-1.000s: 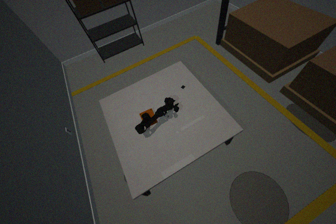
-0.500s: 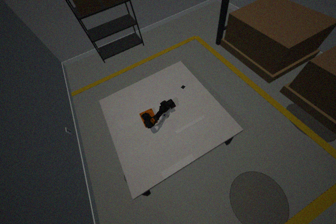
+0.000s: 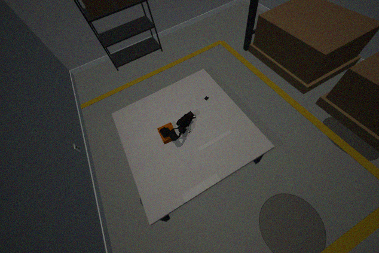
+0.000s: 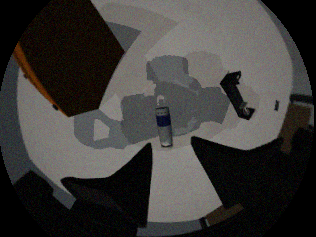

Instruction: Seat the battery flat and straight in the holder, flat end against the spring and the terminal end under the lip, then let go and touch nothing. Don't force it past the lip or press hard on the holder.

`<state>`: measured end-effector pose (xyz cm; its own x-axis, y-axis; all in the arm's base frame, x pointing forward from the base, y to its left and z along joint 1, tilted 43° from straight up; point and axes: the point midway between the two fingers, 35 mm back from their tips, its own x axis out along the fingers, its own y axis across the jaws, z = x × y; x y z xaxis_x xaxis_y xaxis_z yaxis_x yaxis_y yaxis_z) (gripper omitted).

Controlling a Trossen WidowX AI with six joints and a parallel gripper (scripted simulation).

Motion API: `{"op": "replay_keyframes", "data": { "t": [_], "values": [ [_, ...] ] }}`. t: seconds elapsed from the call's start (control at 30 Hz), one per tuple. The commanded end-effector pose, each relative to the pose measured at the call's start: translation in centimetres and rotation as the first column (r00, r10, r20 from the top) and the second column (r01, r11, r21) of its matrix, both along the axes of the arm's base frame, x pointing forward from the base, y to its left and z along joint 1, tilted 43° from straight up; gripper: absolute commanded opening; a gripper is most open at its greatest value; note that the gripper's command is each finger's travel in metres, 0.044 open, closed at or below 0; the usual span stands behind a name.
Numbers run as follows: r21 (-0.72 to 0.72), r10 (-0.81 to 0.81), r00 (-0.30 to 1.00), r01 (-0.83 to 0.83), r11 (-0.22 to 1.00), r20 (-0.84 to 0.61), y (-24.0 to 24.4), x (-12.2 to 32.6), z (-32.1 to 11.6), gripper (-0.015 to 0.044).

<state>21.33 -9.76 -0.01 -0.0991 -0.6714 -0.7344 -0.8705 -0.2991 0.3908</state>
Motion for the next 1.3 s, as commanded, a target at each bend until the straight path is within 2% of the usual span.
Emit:
{"op": "replay_keyframes", "data": {
  "t": [0.0, 1.17, 1.27],
  "values": [
    [-0.006, 0.011, 1.0, -0.011, 1.0, -0.026, -0.1, -0.2, -0.1, 0.023],
    [-0.008, 0.011, 1.0, -0.011, 1.0, -0.027, -3.5, -0.8, -3.8, 0.023],
    [-0.008, 0.011, 1.0, -0.011, 1.0, -0.027, -3.5, -0.8, -3.8, 0.0152]
  ]
}}
